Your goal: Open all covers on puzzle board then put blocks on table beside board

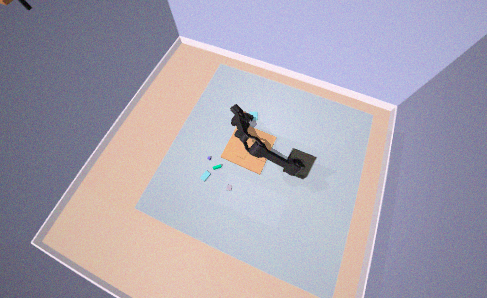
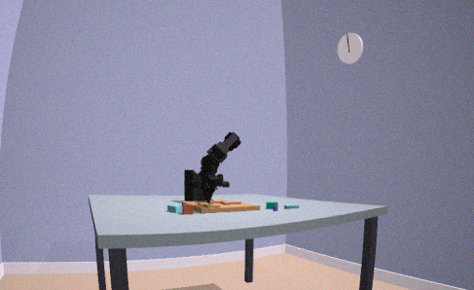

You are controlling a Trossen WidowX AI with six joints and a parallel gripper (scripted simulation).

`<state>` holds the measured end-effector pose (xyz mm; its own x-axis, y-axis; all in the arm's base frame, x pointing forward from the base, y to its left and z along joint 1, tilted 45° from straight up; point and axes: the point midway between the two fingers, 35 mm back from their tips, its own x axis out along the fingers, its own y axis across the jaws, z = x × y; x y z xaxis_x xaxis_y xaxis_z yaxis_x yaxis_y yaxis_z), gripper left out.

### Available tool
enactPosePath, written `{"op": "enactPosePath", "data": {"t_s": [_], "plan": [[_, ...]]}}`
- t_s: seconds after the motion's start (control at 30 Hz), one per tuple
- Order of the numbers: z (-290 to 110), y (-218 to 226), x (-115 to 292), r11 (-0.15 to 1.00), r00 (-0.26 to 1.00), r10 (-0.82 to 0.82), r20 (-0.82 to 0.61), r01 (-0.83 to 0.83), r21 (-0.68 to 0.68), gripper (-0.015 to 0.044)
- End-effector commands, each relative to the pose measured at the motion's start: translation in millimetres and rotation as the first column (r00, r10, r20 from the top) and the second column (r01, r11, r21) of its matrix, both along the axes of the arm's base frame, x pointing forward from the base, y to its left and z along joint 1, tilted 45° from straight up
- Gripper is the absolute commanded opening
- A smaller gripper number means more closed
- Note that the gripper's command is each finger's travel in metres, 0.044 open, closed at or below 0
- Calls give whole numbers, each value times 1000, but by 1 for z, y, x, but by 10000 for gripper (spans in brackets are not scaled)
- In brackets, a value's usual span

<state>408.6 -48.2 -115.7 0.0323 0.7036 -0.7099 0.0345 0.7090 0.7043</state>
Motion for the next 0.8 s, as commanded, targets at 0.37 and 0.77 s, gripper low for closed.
{"op": "enactPosePath", "data": {"t_s": [0.37, 0.77], "plan": [[14, -14, 4, 1000, 1000, 3, 7, -3, -2, 0], [25, -25, 4, 1000, 1000, 3, 7, -3, -2, 0]]}}
